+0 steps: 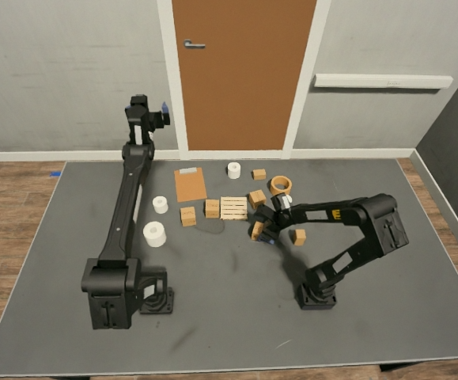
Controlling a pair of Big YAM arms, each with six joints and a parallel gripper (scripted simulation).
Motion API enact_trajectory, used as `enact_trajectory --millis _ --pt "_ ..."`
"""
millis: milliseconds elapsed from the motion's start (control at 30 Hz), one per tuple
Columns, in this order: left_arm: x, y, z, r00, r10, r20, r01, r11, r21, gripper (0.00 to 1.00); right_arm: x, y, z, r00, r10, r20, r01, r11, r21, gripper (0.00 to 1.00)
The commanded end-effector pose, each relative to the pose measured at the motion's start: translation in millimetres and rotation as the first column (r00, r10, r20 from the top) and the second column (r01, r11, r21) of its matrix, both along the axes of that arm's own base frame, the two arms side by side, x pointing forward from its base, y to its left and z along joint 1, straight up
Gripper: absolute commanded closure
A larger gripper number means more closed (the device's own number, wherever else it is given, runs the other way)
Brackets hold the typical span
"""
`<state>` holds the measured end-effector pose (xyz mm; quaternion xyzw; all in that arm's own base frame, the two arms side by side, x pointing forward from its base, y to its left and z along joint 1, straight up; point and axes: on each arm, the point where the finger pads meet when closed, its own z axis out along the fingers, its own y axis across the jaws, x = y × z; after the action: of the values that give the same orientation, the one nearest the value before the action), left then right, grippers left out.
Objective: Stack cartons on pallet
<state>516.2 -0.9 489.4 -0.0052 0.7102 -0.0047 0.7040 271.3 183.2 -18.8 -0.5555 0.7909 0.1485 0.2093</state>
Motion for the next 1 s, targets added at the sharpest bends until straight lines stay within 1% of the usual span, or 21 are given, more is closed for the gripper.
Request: enact_trajectory --millis 0,133,167,233,267,400,433,500,533,633,700,733,933,967 --pt "2.1 0.5 8.9 1.0 -0.001 0.02 0.0 1.0 0.014 0.0 0.6 5.4 -6.9 1.0 -0.005 0.0 0.005 1.0 0.003 0.17" --pt "2.1 0.5 8.9 1.0 -0.001 0.02 0.0 1.0 0.014 0.0 4.1 9.2 -9.9 1.0 -0.005 0.005 0.005 1.0 0.006 0.17" --pt "2.1 0.5 8.9 1.0 -0.001 0.02 0.0 1.0 0.014 0.0 5.5 7.2 -9.9 1.0 -0.012 0.005 0.012 1.0 0.006 0.25" --pt "2.1 0.5 8.9 1.0 -0.001 0.02 0.0 1.0 0.014 0.0 6.7 6.5 -8.6 1.0 -0.016 0.008 0.016 1.0 0.008 0.25" --pt "2.1 0.5 8.9 1.0 -0.001 0.02 0.0 1.0 0.014 0.0 8.0 7.1 -5.8 1.0 -0.016 0.017 0.016 1.0 0.012 0.29" --pt "2.1 0.5 8.9 1.0 -0.001 0.02 0.0 1.0 0.014 0.0 8.0 7.1 -5.8 1.0 -0.016 0.017 0.016 1.0 0.012 0.29" --pt "2.1 0.5 8.9 1.0 -0.001 0.02 0.0 1.0 0.014 0.0 8.0 7.1 -5.8 1.0 -0.016 0.017 0.016 1.0 0.012 0.33" --pt "2.1 0.5 8.9 1.0 -0.001 0.02 0.0 1.0 0.014 0.0 8.0 7.1 -5.8 1.0 -0.015 0.017 0.015 1.0 0.012 0.33" --pt "2.1 0.5 8.9 1.0 -0.001 0.02 0.0 1.0 0.014 0.0 1.3 4.1 -6.0 1.0 -0.015 0.016 0.015 1.0 0.012 0.37" --pt "2.1 0.5 8.9 1.0 -0.001 0.02 0.0 1.0 0.014 0.0 4.4 5.5 -7.4 1.0 -0.014 0.012 0.014 1.0 0.01 0.39" --pt "2.1 0.5 8.9 1.0 -0.001 0.02 0.0 1.0 0.014 0.0 4.4 5.5 -7.4 1.0 -0.014 0.012 0.014 1.0 0.01 0.42" --pt "2.1 0.5 8.9 1.0 -0.001 0.02 0.0 1.0 0.014 0.0 4.4 5.5 -7.4 1.0 -0.014 0.012 0.014 1.0 0.01 0.46" --pt "2.1 0.5 8.9 1.0 -0.001 0.02 0.0 1.0 0.014 0.0 -0.9 3.1 -7.4 1.0 -0.014 0.012 0.014 1.0 0.01 0.49" --pt "2.1 0.5 8.9 1.0 -0.001 0.02 0.0 1.0 0.014 0.0 6.0 6.2 -5.9 1.0 -0.014 0.017 0.014 1.0 0.012 0.49"
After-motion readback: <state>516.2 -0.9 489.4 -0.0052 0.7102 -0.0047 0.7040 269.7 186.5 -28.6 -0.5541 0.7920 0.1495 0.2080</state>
